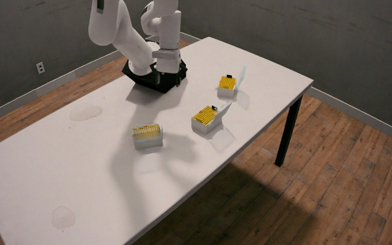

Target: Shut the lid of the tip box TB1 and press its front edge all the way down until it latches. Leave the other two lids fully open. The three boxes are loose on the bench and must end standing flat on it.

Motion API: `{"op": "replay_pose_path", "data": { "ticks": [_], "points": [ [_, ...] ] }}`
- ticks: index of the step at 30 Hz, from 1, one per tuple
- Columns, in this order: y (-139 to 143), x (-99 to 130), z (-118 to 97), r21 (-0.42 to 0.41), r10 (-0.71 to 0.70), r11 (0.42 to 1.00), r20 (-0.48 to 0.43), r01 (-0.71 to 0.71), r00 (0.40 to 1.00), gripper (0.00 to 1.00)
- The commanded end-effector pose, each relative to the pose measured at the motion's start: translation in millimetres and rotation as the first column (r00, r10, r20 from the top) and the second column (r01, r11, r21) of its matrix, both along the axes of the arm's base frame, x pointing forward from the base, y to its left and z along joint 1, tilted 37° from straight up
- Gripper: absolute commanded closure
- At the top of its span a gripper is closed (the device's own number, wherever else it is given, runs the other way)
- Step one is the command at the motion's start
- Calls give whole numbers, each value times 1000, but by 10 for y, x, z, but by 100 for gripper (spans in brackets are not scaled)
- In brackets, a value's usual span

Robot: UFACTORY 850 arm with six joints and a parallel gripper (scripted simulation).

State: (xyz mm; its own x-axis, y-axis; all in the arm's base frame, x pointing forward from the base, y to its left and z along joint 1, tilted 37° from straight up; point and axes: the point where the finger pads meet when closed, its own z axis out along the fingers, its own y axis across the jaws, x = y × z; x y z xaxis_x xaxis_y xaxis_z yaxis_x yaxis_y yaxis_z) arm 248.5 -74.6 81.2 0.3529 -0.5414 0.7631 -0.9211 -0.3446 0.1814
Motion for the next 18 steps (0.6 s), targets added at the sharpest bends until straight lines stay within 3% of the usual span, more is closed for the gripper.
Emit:
{"op": "replay_pose_path", "data": {
  "ticks": [1,5,12,18],
  "points": [
    [69,68,-50,-2,1,1000,-2,-1,1000,0],
    [69,68,-50,-2,1,1000,-2,-1,1000,0],
    [342,161,-250,-4,184,983,-142,-186,973,0],
    [498,214,-363,-3,203,978,-158,-206,966,0]
  ]
}}
